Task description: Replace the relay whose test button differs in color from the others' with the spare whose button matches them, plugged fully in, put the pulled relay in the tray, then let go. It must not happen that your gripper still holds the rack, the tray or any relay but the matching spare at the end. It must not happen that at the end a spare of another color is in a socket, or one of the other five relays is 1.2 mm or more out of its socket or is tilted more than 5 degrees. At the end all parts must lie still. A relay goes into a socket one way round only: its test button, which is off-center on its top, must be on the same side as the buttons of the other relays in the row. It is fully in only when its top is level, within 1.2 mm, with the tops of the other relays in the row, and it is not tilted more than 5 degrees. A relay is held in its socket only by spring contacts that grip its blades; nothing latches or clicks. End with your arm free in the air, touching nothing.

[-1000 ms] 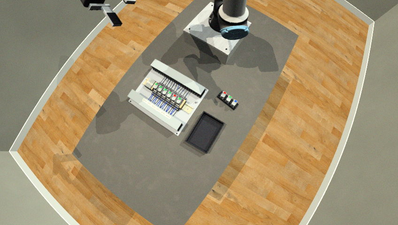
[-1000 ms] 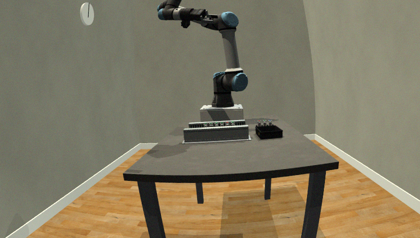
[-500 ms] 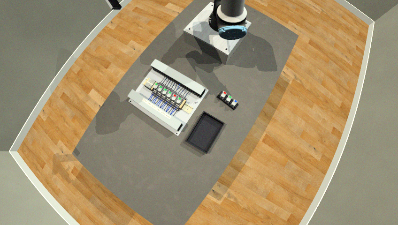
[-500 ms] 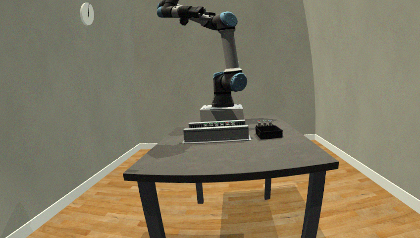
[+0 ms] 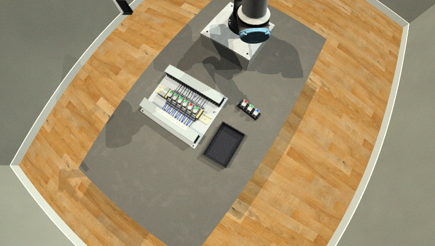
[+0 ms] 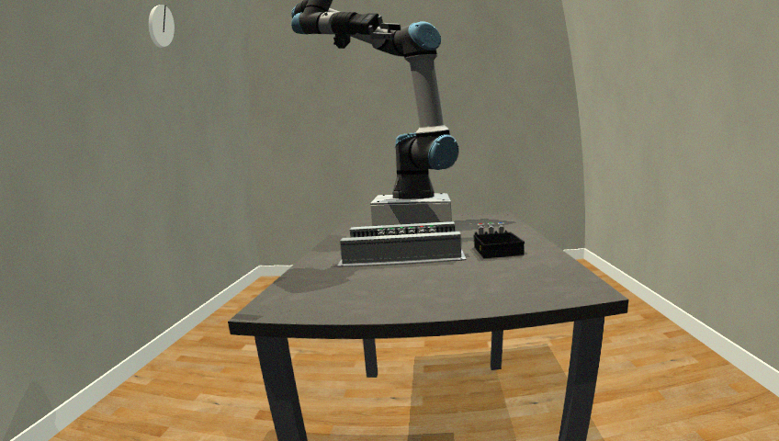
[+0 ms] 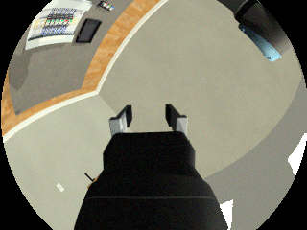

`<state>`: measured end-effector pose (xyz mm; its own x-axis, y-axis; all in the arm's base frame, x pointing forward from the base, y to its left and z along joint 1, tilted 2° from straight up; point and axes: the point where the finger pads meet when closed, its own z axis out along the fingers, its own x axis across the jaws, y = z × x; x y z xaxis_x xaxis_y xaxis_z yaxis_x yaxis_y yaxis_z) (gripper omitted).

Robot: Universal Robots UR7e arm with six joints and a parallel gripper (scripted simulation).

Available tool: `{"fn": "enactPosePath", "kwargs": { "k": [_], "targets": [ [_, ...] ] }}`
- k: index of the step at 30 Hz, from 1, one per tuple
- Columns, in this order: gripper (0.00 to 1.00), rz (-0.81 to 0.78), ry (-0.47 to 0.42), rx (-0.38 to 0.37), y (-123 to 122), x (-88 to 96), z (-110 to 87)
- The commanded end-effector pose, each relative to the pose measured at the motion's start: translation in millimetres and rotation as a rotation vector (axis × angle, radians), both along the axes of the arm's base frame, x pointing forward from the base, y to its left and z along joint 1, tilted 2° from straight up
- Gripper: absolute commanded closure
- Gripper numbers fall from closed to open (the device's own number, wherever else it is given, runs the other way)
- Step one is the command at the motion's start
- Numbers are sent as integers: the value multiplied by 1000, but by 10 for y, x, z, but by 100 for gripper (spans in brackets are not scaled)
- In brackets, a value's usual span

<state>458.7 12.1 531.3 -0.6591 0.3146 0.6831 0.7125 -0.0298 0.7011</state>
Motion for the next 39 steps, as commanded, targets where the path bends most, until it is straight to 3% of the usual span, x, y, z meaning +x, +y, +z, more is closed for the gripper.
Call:
{"fn": "enactPosePath", "kwargs": {
  "k": [1, 39],
  "targets": [
    [0, 0, -1, -1, 3, 2, 0],
    [0, 0, -1, -1, 37, 51, -54]
  ]
}}
